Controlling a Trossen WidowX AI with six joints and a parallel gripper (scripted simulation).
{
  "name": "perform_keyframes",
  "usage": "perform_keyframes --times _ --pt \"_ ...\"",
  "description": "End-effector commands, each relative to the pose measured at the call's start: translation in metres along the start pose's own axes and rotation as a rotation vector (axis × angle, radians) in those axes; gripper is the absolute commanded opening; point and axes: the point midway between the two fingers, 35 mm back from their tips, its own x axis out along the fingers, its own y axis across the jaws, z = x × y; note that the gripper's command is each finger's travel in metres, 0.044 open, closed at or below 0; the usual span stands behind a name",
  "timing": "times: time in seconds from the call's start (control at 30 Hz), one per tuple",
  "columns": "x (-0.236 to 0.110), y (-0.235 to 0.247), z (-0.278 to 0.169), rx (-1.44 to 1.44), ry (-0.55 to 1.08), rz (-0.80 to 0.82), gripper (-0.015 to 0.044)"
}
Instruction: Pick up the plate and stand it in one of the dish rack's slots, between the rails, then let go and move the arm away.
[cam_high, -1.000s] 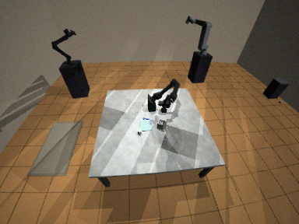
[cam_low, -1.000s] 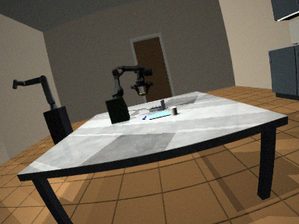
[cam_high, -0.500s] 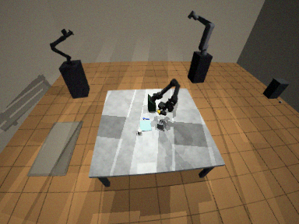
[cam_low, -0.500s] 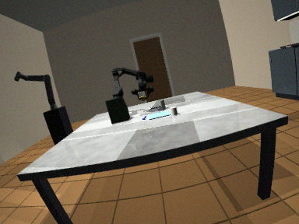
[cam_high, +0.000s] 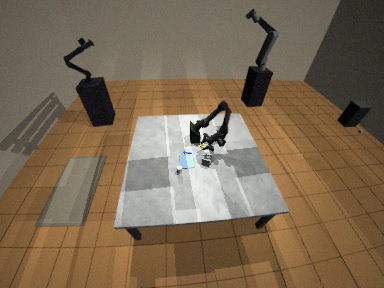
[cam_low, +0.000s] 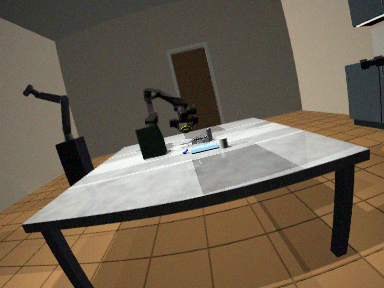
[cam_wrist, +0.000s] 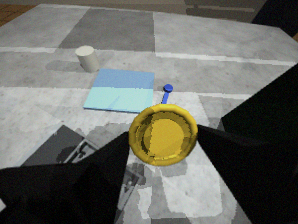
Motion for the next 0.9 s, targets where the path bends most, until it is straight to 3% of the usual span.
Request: perform_keyframes --times 0.0,0.87 --pt "0.005 0.001 -0.001 -0.041 -0.073 0.046 0.0" --pt "0.006 0.018 -0.026 -0.266 -0.452 0.452 0.0"
